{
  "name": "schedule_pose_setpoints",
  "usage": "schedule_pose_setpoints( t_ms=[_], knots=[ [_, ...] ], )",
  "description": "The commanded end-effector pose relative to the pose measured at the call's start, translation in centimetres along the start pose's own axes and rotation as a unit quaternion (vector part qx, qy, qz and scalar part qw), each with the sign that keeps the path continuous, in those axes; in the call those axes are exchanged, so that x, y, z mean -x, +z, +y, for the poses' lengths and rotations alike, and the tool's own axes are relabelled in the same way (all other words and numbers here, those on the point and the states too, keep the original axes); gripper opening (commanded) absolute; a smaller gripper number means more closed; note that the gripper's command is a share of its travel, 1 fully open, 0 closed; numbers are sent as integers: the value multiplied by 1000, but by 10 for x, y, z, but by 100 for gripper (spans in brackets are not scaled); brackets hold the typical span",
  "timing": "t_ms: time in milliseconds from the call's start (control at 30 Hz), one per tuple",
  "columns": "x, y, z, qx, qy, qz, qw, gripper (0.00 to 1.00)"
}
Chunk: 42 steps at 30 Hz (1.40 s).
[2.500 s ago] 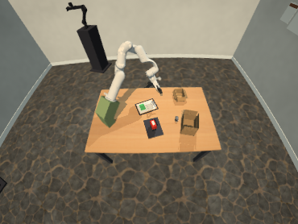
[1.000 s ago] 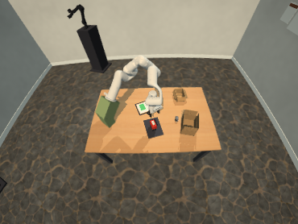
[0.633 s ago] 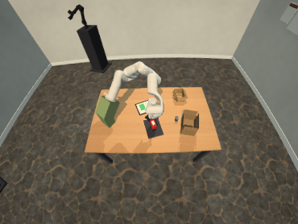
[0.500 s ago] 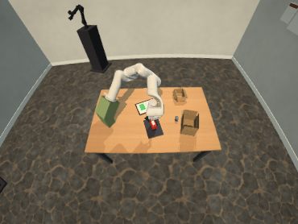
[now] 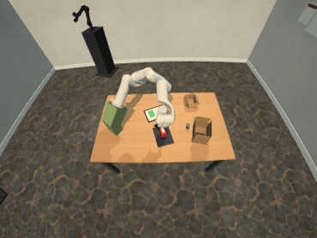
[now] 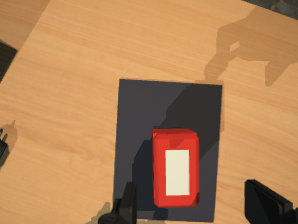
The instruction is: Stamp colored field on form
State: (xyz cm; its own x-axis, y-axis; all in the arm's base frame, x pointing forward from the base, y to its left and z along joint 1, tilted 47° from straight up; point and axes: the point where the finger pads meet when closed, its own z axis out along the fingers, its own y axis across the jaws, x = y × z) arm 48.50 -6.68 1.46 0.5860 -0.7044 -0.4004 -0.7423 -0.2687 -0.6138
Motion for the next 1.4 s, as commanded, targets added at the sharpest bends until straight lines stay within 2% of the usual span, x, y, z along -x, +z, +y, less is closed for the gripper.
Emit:
schedule_pose_setpoints(
  t_ms=[0,100,167,500,733,800,933,1033,1133,1300,1367],
  knots=[
    [-1,-11,-1,-1,-1,1,1000,100],
    [-1,-40,-1,-1,-1,1,1000,100],
    [-1,-50,-1,-1,0,1,1000,100],
    [1,-51,-2,-1,4,2,1000,100],
    [25,-51,-28,4,73,4,997,100],
    [25,-51,-28,4,73,4,997,100],
    [58,-51,-56,7,156,7,988,100],
    [93,-50,-80,8,235,10,972,100],
    [134,-49,-101,8,322,13,947,100],
    [206,-48,-124,4,454,12,891,100],
    [206,-48,-124,4,454,12,891,100]
  ],
)
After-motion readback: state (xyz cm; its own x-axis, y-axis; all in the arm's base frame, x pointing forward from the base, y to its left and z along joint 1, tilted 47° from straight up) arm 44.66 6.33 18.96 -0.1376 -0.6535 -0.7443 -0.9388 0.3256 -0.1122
